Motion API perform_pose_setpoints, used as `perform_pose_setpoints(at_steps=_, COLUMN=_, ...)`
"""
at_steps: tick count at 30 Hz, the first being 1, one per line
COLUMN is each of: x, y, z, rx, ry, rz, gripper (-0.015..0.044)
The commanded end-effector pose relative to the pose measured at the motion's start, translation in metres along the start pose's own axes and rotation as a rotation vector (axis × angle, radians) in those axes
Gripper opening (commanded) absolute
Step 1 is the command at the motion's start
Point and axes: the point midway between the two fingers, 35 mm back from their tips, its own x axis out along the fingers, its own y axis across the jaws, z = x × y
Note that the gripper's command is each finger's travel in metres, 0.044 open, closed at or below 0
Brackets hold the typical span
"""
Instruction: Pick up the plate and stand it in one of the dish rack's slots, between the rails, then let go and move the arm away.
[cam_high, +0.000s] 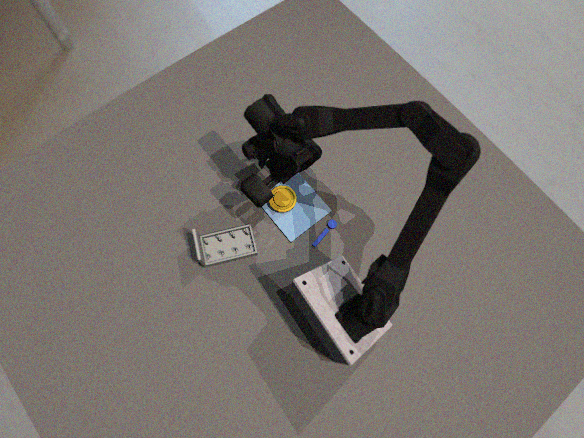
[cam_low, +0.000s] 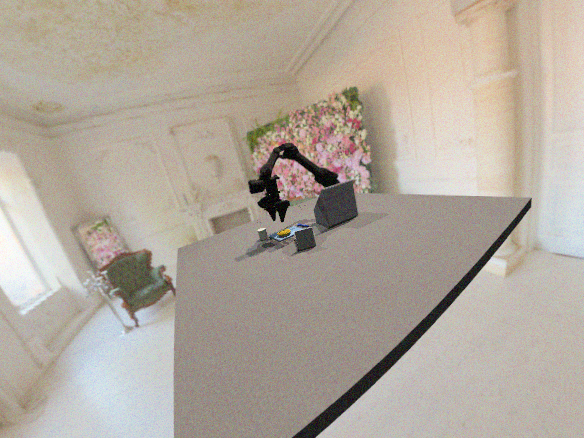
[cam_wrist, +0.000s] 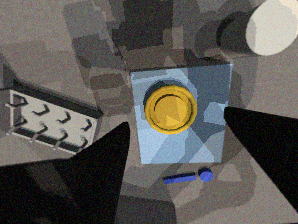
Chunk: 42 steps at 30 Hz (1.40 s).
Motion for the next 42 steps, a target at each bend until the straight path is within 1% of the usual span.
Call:
perform_pose_setpoints(at_steps=1, x=0.015, y=-0.002, z=-0.012, rx=0.058, ry=0.094, rz=-0.042, gripper=0.04)
perform_pose_setpoints(at_steps=9, x=0.016, y=-0.002, z=-0.013, rx=0.06, ry=0.098, rz=-0.043, gripper=0.04)
perform_pose_setpoints(at_steps=42, x=0.07, y=-0.002, z=-0.018, rx=0.06, ry=0.099, rz=-0.045, gripper=0.04)
